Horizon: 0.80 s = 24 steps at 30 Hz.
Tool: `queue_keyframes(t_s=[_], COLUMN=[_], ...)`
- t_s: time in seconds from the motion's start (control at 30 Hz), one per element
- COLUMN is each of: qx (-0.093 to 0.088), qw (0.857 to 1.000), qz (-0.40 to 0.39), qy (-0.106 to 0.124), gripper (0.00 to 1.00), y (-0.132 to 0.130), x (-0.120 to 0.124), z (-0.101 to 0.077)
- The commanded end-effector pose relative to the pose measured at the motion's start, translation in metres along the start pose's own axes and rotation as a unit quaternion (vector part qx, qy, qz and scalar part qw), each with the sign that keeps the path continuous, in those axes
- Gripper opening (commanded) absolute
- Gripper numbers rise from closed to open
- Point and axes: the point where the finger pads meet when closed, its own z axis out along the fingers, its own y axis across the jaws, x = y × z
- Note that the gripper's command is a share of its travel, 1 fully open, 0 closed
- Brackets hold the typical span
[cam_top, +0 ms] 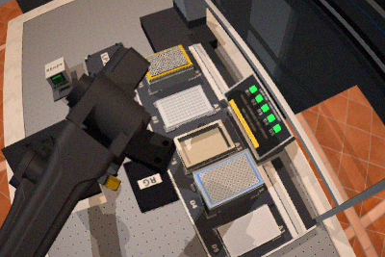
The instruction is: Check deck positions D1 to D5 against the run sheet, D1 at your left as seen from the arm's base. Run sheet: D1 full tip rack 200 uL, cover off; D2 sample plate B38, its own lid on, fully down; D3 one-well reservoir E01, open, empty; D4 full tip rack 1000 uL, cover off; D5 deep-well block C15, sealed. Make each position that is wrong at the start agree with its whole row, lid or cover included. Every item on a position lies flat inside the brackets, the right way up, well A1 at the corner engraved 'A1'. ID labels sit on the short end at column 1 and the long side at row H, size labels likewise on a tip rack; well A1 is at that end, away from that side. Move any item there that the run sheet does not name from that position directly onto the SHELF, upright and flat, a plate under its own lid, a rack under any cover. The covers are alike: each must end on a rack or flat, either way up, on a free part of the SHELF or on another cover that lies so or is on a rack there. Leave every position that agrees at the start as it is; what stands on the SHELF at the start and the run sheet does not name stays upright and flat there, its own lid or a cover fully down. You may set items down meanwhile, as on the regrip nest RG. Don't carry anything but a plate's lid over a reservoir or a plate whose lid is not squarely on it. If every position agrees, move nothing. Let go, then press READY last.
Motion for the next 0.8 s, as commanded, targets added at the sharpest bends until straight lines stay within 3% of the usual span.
queue_keyframes(t_s=[0.0, 0.23, 0.53, 0.57, 0.6, 0.77], qx=[-0.012, -0.008, -0.014, 0.005, 0.010, 0.005], qw=[1.000, 0.996, 0.991, 0.986, 0.984, 0.976], qz=[-0.019, -0.091, -0.136, -0.164, -0.177, -0.215], qy=[-0.002, 0.001, 0.007, 0.010, 0.012, 0.013], gripper=[1.00, 1.00, 1.00, 1.00, 1.00, 1.00], y=[0.013, 0.041, 0.042, 0.035, 0.035, 0.041], x=[0.001, 0.024, 0.009, 0.020, 0.020, 0.012], z=[-0.004, 0.000, -0.010, 0.002, 0.003, -0.005])
